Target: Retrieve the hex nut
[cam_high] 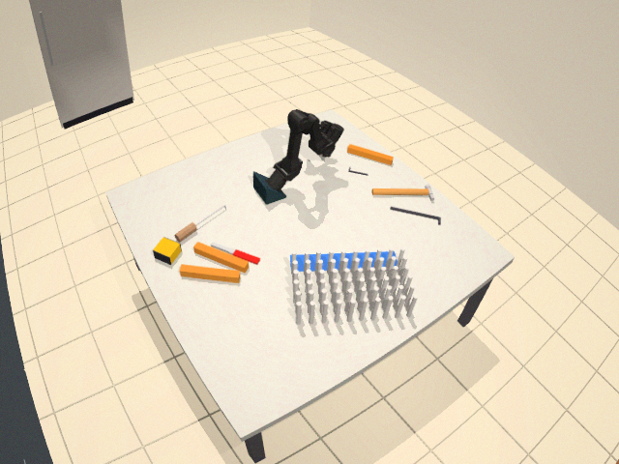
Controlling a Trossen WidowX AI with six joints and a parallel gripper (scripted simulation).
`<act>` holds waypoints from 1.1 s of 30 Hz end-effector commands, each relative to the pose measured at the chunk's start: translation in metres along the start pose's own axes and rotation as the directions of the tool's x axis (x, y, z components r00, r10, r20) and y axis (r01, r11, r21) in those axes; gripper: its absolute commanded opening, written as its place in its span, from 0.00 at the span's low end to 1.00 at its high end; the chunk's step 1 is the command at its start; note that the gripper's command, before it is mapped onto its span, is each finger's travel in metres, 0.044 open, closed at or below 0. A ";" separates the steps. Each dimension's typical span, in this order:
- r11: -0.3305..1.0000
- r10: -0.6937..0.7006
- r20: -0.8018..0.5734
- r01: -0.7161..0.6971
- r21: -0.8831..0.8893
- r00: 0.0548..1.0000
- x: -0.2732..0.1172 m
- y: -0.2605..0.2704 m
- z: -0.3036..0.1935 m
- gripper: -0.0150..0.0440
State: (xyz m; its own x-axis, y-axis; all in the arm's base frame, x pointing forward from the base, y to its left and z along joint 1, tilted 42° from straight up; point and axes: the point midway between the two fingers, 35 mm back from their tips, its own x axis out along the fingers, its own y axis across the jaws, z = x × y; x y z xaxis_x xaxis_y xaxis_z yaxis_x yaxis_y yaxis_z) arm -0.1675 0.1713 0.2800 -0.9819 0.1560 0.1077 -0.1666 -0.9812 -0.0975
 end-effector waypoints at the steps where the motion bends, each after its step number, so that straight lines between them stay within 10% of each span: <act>1: 1.000 -0.003 0.000 0.003 -0.001 1.000 0.000 -0.001 0.000 0.98; 16: 0.840 -0.534 0.020 0.532 -0.108 0.845 -0.076 -0.111 0.032 1.00; 33: 0.133 -0.989 0.033 0.976 -0.175 0.141 -0.292 -0.175 0.062 1.00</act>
State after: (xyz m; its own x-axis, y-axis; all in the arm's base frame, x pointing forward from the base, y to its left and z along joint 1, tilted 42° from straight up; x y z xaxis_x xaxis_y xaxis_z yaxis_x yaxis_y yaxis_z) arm 0.1152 0.2988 0.3275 -0.1089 0.9818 0.1558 -0.9919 -0.0970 -0.0822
